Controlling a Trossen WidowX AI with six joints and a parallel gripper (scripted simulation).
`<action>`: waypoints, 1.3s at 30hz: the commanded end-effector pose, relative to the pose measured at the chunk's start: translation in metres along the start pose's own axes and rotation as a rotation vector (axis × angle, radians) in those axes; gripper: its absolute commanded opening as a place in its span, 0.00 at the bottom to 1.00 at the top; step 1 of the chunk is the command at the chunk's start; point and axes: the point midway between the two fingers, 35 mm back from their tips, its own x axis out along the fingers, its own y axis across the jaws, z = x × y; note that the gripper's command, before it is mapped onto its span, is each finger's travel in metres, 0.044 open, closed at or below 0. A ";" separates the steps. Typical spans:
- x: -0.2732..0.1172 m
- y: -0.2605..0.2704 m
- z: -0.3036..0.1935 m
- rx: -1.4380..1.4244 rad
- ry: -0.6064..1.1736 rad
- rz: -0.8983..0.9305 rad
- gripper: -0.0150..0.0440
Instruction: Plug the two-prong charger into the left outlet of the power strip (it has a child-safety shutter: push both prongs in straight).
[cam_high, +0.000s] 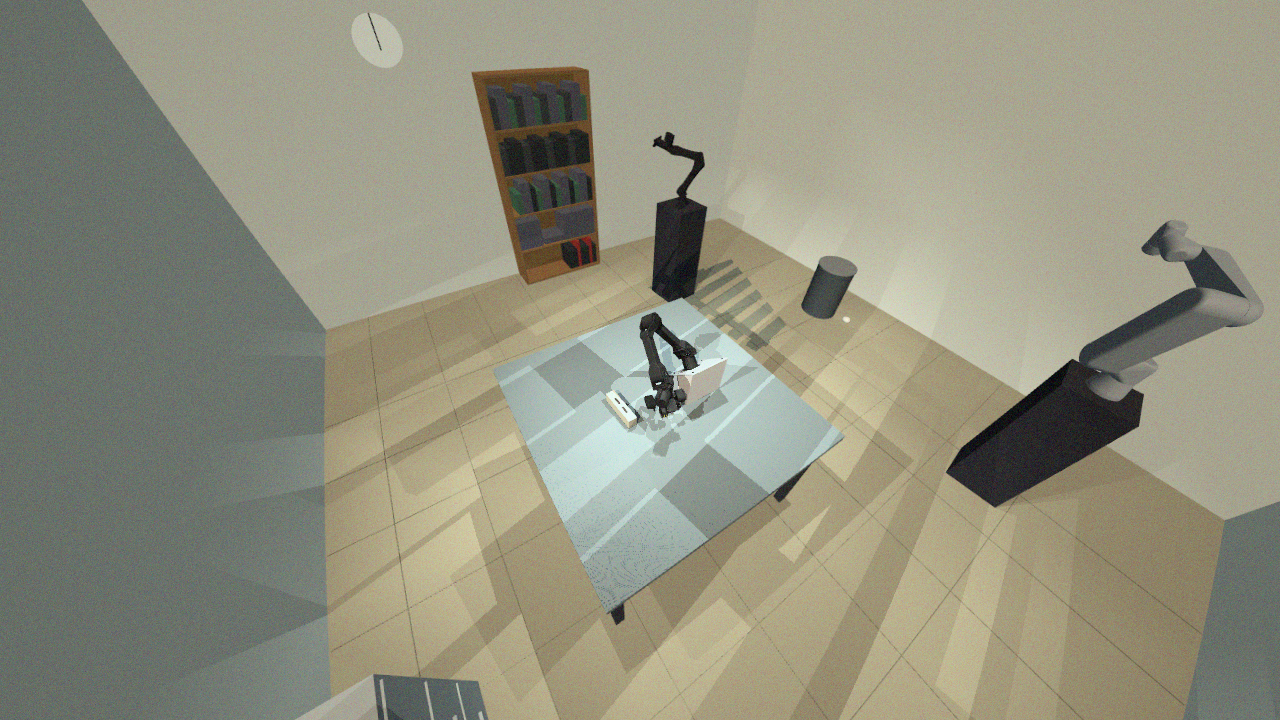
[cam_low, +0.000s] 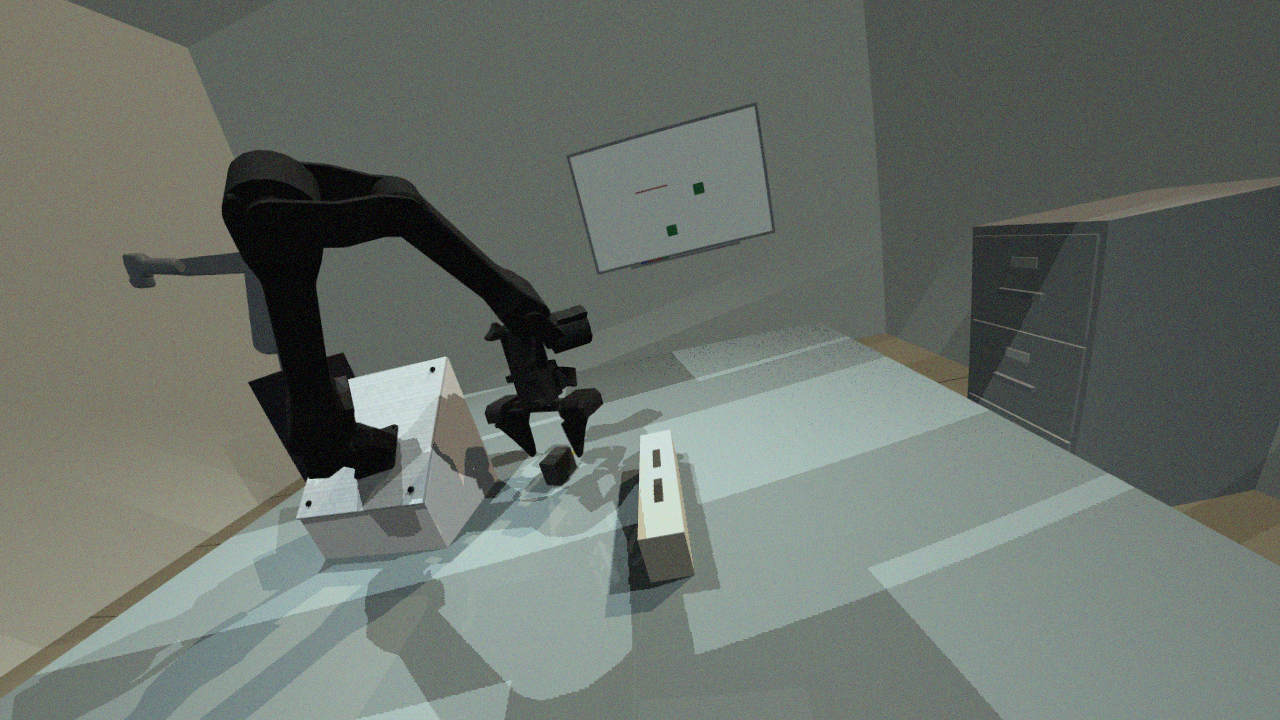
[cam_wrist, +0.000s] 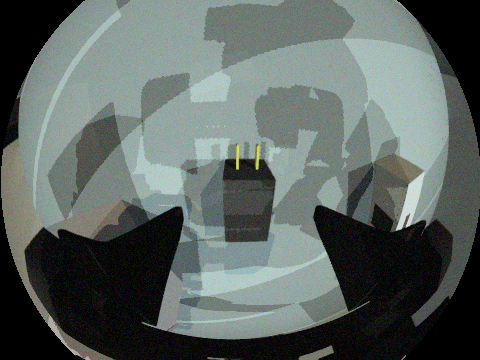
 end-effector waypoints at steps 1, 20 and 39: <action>0.008 0.001 -0.001 -0.009 0.008 0.001 1.00; 0.028 0.001 0.000 0.000 0.004 0.001 0.91; 0.023 0.001 0.000 -0.001 0.004 0.001 0.26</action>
